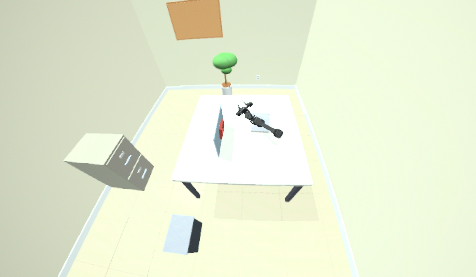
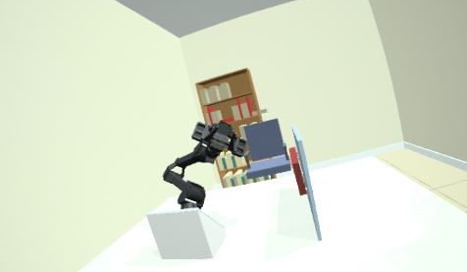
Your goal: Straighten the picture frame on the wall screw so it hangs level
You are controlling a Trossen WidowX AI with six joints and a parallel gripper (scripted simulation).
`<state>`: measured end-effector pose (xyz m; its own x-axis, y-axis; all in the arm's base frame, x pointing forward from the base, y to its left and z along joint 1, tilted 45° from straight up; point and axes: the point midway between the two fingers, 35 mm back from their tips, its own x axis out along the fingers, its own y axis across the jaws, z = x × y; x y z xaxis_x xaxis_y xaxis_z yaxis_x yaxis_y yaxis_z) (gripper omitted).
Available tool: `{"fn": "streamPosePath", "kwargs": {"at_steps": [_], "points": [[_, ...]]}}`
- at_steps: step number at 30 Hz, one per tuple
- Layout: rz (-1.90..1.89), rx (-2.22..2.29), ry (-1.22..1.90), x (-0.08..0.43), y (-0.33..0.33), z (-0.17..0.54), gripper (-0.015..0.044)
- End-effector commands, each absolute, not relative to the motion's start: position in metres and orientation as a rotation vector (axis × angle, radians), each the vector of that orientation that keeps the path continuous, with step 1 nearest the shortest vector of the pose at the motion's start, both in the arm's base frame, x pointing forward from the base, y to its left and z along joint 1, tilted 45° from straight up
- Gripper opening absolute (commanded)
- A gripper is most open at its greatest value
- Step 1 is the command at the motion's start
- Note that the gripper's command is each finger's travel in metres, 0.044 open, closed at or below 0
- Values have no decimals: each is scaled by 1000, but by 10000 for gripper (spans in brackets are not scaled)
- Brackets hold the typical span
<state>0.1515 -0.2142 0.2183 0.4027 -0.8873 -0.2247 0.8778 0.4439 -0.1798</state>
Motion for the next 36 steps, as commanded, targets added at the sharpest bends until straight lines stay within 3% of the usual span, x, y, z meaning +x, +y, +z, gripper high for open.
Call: {"fn": "streamPosePath", "kwargs": {"at_steps": [1, 13, 25, 36], "points": [[-826, 747, -169, 191, -172, 226, 260], [-428, 1591, -378, 217, -123, 238, 260], [-39, 2443, -299, 228, -71, 250, 260], [-18, 2496, -284, 229, -68, 250, 260]]}}
